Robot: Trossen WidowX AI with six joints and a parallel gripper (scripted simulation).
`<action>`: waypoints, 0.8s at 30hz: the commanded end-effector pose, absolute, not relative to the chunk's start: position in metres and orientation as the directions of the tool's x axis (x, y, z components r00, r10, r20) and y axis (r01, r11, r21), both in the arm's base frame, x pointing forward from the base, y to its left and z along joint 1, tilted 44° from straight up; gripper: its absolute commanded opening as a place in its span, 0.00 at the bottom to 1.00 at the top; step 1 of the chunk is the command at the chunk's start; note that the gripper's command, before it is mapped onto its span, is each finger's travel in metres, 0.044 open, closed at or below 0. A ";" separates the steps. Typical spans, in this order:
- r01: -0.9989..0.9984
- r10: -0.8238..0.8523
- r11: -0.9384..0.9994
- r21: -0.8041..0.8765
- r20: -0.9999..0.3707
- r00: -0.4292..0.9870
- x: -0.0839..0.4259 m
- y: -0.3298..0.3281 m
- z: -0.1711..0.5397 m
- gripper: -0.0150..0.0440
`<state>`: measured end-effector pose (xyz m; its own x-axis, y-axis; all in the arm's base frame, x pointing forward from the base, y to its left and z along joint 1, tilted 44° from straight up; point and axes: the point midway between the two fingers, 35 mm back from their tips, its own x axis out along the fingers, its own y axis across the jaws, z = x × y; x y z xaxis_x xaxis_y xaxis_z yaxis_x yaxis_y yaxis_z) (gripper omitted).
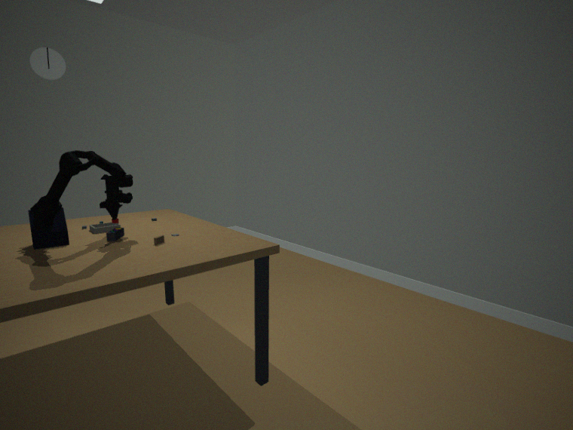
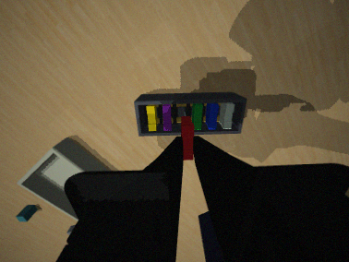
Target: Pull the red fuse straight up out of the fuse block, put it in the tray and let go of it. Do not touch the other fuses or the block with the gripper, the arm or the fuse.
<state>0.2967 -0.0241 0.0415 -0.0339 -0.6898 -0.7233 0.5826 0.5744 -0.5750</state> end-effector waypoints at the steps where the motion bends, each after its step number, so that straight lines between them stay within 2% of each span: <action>1: 0.588 -0.685 0.575 -0.568 -0.728 -0.033 0.298 -0.019 0.041 0.25; 24: 0.587 -0.670 0.590 -0.555 -0.742 -0.029 0.314 0.082 -0.044 0.25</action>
<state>0.3158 0.0698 -0.0326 -0.0247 -0.6712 -0.7409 0.5847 0.5914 -0.5553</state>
